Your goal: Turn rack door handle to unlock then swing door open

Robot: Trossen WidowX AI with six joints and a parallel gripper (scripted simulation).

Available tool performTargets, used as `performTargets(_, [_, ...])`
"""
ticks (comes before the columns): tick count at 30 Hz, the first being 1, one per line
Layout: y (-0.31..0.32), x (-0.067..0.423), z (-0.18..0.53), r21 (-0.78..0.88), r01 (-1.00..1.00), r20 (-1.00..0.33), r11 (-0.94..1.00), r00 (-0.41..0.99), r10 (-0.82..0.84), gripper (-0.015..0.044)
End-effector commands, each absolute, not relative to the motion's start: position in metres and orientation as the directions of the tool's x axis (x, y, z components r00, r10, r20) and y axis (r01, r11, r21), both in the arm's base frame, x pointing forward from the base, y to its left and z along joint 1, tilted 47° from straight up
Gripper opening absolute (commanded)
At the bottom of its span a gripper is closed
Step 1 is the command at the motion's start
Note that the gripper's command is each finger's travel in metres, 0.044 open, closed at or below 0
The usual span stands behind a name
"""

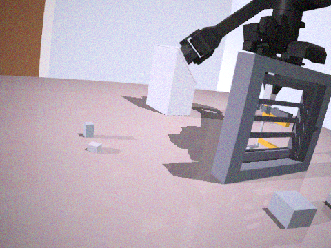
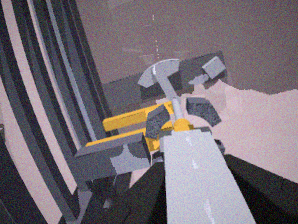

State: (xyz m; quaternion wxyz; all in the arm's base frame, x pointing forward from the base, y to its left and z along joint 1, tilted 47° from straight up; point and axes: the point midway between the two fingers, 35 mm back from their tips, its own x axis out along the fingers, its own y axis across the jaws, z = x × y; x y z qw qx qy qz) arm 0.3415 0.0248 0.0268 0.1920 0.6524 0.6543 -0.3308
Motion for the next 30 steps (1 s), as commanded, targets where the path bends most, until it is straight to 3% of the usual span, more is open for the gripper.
performTargets(1, [0.025,0.342,0.027,-0.184,0.980,-0.682,-0.072,-0.074,0.728,0.0013])
performTargets(30, [0.015,0.320,0.019,0.153,0.958,-0.683,0.243,-0.075,0.727,0.0010])
